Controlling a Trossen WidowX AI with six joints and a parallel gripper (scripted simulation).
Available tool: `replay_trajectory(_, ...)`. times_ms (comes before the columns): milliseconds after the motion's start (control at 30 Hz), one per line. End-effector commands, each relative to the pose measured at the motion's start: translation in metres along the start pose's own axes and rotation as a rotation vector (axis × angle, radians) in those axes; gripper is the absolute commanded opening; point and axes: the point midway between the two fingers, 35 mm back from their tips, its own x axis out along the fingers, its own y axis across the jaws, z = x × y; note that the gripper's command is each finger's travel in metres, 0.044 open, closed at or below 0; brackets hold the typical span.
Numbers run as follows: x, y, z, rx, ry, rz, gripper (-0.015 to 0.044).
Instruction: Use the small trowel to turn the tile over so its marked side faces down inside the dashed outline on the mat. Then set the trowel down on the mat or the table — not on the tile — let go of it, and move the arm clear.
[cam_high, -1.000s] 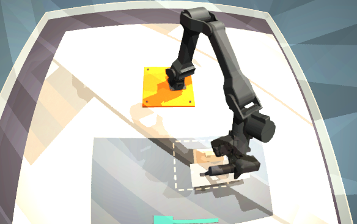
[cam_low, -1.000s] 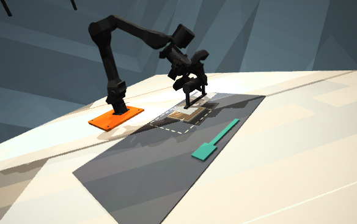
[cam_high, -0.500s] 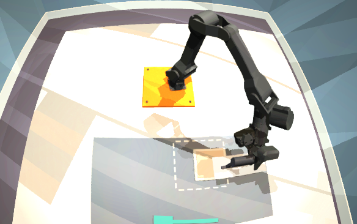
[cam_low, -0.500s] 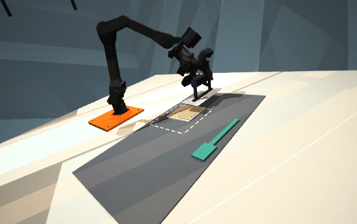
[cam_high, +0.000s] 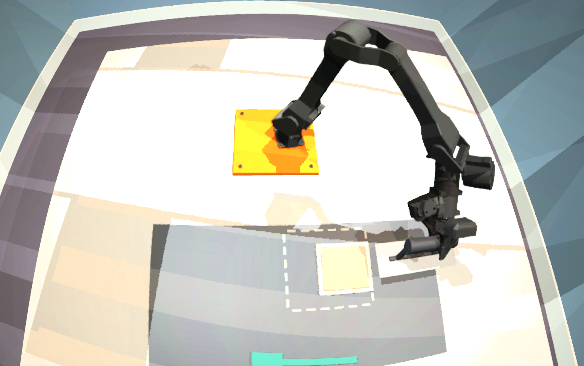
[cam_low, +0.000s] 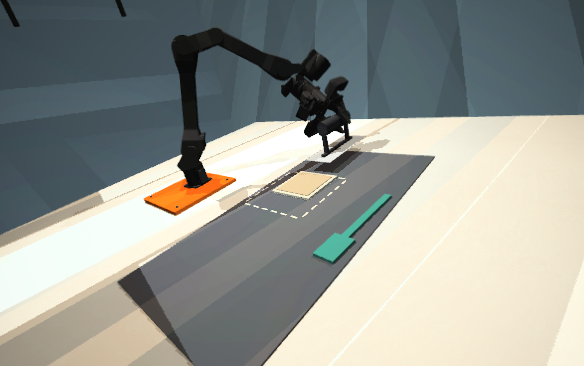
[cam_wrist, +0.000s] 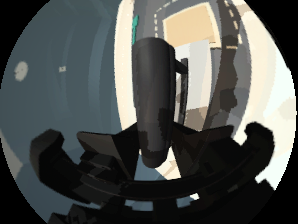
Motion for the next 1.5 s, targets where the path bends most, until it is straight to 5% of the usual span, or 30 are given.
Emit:
replay_trajectory(0,-0.002,0.007,-0.003,0.023,-0.005,0.026,0.0)
replay_trajectory(1467,0.025,-0.023,0.017,0.022,-0.006,0.026,0.0)
